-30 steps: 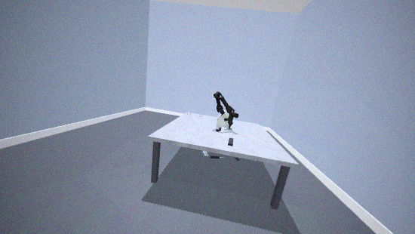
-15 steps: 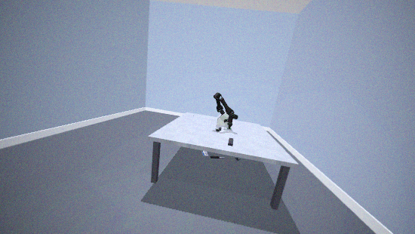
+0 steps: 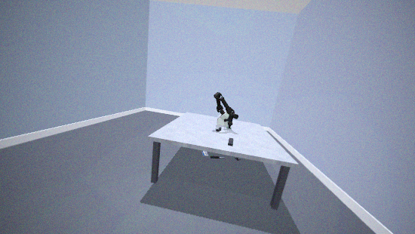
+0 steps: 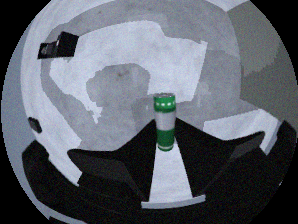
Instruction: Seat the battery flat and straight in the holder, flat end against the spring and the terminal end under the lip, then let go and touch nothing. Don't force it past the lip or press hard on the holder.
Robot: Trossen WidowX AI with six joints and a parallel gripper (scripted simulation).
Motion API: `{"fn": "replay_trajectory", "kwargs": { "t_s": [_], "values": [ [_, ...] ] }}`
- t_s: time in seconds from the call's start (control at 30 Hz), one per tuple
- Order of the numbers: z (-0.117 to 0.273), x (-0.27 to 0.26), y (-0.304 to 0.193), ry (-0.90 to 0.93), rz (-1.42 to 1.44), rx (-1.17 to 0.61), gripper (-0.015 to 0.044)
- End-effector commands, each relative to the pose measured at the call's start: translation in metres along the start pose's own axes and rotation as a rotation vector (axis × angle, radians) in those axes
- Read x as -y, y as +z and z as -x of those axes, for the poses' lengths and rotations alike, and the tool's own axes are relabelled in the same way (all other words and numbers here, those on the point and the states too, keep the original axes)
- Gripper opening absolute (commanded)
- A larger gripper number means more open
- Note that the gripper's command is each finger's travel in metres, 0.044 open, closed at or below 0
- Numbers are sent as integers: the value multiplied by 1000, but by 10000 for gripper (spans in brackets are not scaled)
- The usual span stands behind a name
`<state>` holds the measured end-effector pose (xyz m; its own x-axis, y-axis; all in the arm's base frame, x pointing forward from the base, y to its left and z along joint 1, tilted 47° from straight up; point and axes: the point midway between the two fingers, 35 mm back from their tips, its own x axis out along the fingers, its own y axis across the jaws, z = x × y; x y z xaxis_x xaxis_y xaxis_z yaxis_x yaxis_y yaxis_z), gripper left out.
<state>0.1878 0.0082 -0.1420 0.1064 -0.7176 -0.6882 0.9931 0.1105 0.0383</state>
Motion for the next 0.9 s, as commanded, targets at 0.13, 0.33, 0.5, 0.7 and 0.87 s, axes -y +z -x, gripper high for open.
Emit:
{"fn": "replay_trajectory", "kwargs": {
  "t_s": [0.13,0.33,0.5,0.7,0.87],
  "values": [
    [42,-3,-1,13,-10,-10,60],
    [45,-15,2,14,76,-16,60],
    [51,-38,12,17,246,-23,60],
    [57,-66,28,21,451,-25,60],
    [61,-88,45,25,615,-24,60]
  ]
}}
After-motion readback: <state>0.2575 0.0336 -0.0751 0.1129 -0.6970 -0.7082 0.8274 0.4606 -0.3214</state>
